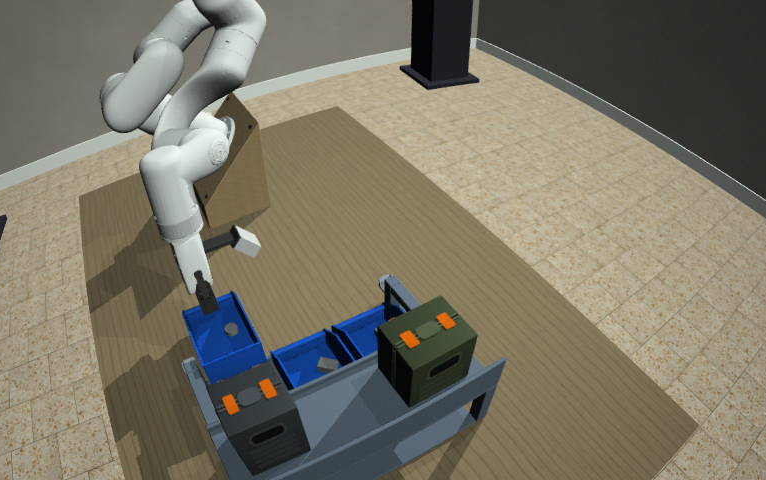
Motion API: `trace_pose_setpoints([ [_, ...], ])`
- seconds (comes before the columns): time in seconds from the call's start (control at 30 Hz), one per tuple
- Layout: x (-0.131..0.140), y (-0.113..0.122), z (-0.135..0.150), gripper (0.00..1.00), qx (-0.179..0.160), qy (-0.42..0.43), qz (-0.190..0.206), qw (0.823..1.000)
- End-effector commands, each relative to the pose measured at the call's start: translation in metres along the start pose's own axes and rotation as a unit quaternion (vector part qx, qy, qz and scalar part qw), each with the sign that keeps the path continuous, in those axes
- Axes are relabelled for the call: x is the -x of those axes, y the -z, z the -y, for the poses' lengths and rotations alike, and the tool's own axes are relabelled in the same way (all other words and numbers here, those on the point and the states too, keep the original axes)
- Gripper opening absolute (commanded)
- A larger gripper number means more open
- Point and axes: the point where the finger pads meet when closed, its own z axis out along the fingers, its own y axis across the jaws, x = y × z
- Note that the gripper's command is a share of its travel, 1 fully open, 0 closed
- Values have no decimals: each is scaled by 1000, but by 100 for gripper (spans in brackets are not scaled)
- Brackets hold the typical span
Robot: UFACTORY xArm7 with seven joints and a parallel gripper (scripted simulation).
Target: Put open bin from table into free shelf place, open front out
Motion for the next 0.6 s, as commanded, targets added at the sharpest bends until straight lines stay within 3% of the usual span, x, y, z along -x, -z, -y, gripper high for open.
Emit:
trace_pose_setpoints([
  [0.0, 0, 1, -1, 0, 1, 0, 0, 1000],
  [0.57, 0, 13, -3, 0, 1, 0, 0, 1000],
])
